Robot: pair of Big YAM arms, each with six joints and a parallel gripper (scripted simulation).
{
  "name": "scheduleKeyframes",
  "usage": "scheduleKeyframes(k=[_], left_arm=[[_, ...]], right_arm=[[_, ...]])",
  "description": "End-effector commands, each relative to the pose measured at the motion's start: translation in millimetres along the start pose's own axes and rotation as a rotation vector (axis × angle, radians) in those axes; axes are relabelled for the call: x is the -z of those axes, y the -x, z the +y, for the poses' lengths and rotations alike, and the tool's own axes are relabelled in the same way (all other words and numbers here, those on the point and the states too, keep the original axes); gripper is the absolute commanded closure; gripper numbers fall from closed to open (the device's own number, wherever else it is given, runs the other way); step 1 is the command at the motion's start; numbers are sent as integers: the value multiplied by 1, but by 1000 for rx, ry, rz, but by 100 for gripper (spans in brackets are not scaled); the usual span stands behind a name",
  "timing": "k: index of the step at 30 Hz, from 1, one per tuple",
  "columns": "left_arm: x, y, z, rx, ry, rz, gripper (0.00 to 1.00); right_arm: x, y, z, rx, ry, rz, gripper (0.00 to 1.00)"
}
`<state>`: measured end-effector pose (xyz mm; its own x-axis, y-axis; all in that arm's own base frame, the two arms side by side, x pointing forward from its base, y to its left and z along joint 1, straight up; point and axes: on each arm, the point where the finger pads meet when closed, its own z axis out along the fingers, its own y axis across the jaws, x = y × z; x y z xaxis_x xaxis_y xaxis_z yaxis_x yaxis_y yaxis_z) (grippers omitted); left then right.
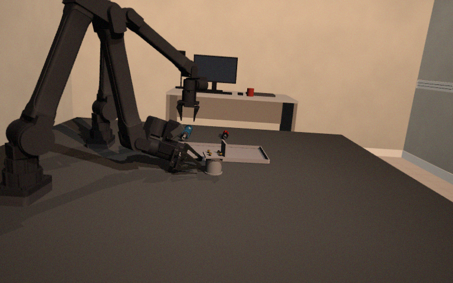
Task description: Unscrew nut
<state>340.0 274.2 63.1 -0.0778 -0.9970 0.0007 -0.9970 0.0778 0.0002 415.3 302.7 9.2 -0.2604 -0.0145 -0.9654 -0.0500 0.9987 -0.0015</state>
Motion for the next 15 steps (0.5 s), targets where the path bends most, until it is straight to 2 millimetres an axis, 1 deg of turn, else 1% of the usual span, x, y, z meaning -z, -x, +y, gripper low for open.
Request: scheduleKeyframes(k=[1,3,4,7,8,9,12,15], left_arm=[[17,20,-17,-4,-51,-45,35],[17,20,-17,-4,-51,-45,35],[17,20,-17,-4,-51,-45,35],[17,20,-17,-4,-51,-45,35],[17,20,-17,-4,-51,-45,35],[17,20,-17,-4,-51,-45,35],[17,20,-17,-4,-51,-45,35],[17,20,-17,-4,-51,-45,35]], right_arm=[[-14,8,2,-17,-7,-23,14],[-15,11,3,-25,-7,-27,14],[-8,9,3,-19,-1,-18,14],[-8,9,3,-19,-1,-18,14],[-16,13,3,-25,-5,-29,14],[-18,8,2,-18,-7,-24,14],[-22,8,2,-17,-7,-23,14],[-25,14,3,-27,-5,-33,14]])
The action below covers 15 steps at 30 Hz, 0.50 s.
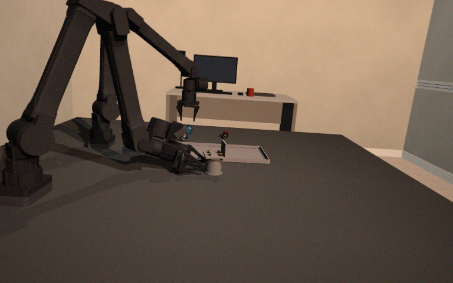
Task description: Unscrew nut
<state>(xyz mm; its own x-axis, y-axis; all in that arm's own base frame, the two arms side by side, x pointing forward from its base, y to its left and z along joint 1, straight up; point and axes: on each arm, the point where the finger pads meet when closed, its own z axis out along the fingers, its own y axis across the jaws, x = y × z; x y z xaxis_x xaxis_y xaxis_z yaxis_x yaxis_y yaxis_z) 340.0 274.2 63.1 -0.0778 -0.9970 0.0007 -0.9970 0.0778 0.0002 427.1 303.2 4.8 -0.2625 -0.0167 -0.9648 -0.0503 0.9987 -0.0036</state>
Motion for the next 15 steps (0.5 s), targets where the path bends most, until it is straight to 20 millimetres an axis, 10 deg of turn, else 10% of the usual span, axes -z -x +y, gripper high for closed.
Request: scheduleKeyframes(k=[1,15], left_arm=[[17,20,-17,-4,-51,-45,35],[17,20,-17,-4,-51,-45,35]], right_arm=[[-14,13,3,-25,-5,-32,14],[-26,11,2,-22,-6,-29,14]])
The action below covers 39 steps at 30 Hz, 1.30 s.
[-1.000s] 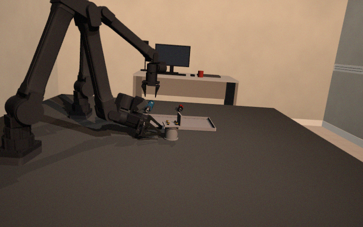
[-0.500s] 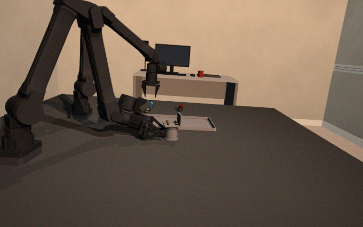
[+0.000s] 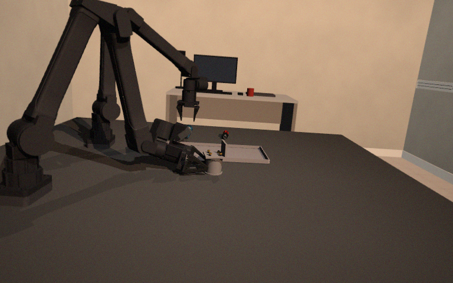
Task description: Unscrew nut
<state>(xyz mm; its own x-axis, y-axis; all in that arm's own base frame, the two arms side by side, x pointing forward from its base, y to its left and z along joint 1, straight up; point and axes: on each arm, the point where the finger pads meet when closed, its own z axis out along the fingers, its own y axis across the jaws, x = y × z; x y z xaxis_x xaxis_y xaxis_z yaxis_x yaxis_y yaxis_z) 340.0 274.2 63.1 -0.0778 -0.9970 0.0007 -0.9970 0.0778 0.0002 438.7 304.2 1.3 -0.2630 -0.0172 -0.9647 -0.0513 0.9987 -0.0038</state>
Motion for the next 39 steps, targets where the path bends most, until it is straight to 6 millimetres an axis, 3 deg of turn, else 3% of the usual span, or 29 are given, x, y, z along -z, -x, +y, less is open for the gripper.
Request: scheduleKeyframes(k=[1,6,11,13,19,23,25,39], left_arm=[[17,20,-17,-4,-51,-45,35],[17,20,-17,-4,-51,-45,35],[17,20,-17,-4,-51,-45,35],[17,20,-17,-4,-51,-45,35],[17,20,-17,-4,-51,-45,35],[17,20,-17,-4,-51,-45,35],[17,20,-17,-4,-51,-45,35],[17,20,-17,-4,-51,-45,35]], right_arm=[[-14,15,2,-27,-6,-35,14],[-21,10,1,-19,-8,-26,14],[-13,11,2,-21,-1,-22,14],[-24,10,1,-18,-8,-26,14],[-31,15,2,-24,-7,-31,14],[-36,8,0,-12,-10,-19,14],[-29,12,2,-21,-1,-23,14],[-29,12,2,-21,-1,-23,14]])
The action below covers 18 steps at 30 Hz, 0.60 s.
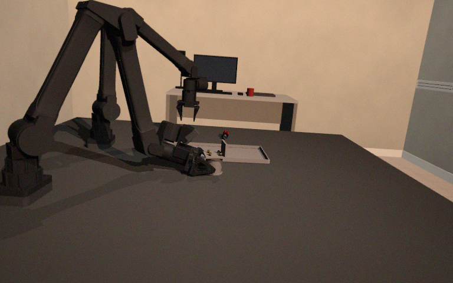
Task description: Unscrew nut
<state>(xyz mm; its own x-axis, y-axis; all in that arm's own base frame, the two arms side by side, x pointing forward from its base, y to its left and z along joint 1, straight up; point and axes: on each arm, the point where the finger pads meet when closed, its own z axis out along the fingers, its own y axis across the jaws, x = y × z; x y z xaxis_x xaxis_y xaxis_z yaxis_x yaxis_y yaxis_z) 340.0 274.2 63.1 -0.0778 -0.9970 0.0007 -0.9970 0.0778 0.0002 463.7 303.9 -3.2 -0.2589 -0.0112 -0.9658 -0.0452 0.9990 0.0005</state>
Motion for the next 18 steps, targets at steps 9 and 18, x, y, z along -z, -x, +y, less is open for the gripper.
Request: scheduleKeyframes(k=[9,18], left_arm=[[17,20,-17,-4,-51,-45,35],[17,20,-17,-4,-51,-45,35]], right_arm=[[-3,10,4,-15,3,-18,26],[-3,10,4,-15,3,-18,26]])
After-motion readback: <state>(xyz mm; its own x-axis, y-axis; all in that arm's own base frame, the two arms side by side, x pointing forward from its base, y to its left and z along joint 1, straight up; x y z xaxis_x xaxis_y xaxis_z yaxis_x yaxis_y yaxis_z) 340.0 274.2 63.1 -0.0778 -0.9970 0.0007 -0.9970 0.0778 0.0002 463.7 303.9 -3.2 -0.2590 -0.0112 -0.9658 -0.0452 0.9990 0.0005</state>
